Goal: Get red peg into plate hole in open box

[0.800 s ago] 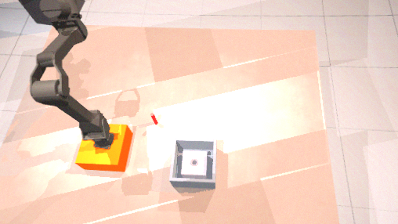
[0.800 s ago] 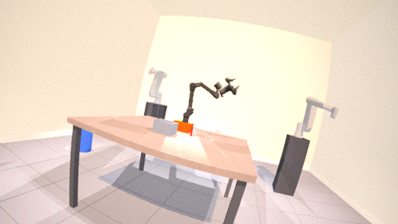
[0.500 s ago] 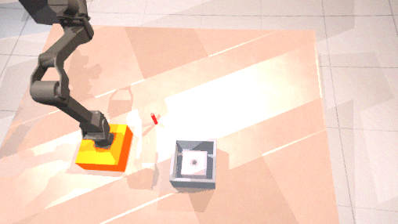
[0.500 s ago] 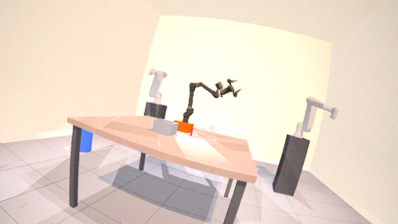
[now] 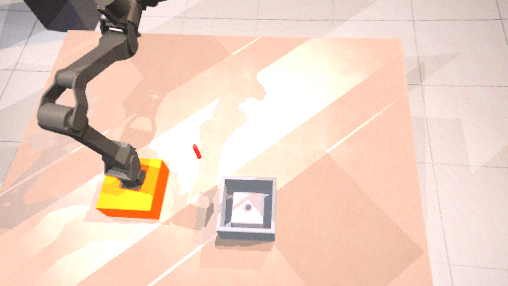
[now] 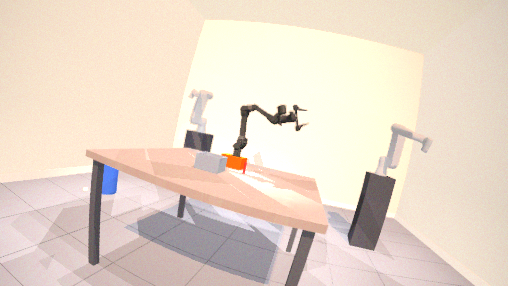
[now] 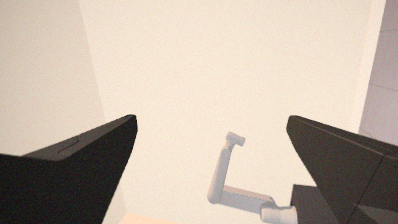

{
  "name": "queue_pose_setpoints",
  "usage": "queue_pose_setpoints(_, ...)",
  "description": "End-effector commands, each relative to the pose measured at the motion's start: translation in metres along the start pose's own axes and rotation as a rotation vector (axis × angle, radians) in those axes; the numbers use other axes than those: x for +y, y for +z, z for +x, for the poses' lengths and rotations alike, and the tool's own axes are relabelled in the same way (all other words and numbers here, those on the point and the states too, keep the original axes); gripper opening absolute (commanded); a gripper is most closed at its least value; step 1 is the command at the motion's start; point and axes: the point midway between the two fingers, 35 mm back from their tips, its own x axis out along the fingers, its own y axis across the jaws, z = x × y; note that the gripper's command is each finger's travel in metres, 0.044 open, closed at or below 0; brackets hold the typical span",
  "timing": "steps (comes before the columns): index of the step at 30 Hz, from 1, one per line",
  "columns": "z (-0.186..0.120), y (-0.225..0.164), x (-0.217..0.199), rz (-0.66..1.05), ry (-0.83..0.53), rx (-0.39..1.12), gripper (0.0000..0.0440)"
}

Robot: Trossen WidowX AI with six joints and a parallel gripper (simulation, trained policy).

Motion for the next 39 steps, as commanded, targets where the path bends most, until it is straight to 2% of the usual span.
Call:
queue_pose_setpoints(1,-0.004,0.026,-0.013,-0.065,-0.075,-0.068,0.044)
queue_pose_setpoints(9,-0.024,0.09,-0.039,-0.19,-0.271,-0.217,0.044)
queue_pose_setpoints(17,-0.062,0.153,-0.061,-0.269,-0.489,-0.365,0.044)
queue_pose_setpoints(28,-0.142,0.215,-0.089,-0.274,-0.822,-0.549,0.044)
queue_pose_setpoints(39,-0.233,0.232,-0.123,-0.174,-1.174,-0.671,0.044)
